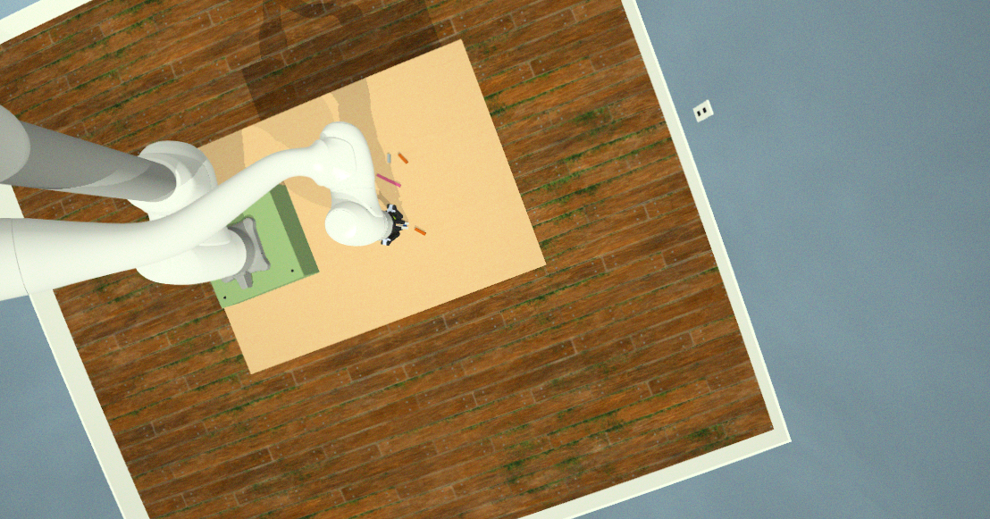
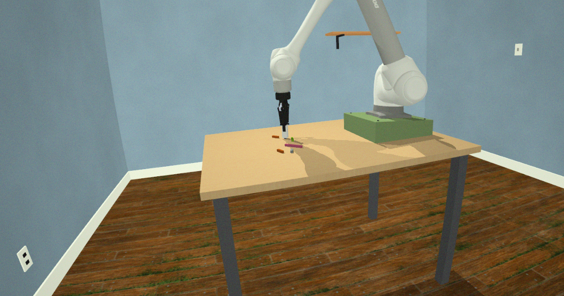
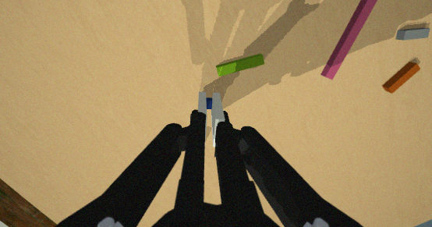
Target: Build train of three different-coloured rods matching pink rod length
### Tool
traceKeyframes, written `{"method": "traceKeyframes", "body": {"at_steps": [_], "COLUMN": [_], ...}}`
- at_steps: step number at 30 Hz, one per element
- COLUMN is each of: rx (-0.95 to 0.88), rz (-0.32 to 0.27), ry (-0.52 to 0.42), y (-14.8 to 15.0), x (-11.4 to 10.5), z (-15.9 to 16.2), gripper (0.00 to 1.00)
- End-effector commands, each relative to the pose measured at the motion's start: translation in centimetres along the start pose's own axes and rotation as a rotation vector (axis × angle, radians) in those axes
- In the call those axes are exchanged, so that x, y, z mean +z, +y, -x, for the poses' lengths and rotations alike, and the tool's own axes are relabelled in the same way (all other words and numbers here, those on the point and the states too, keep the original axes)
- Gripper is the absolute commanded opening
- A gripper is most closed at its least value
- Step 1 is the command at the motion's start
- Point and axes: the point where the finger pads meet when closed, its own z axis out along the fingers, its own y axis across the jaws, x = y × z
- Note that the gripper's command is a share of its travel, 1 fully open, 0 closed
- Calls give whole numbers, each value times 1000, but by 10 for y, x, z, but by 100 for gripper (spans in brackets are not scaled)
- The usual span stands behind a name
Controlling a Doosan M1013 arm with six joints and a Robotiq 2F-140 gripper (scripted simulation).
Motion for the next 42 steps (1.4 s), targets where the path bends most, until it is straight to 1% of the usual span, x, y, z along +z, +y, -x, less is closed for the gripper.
{"method": "traceKeyframes", "body": {"at_steps": [1,31,32,34,35,37,38,40,41,42], "rx": [-1,-1,-1,-1,-1,-1,-1,-1,-1,-1], "rz": [-4,-4,-4,-4,-4,-4,-4,-4,-4,-4], "ry": [6,6,6,6,6,6,6,6,6,6], "y": [-5,-5,-5,-5,-5,-5,-5,-5,-5,-5], "x": [3,3,3,3,3,3,3,3,3,3], "z": [-4,-4,-4,-4,-4,-4,-4,-4,-4,-4], "gripper": [3,3,5,5,8,8,10,10,12,12]}}
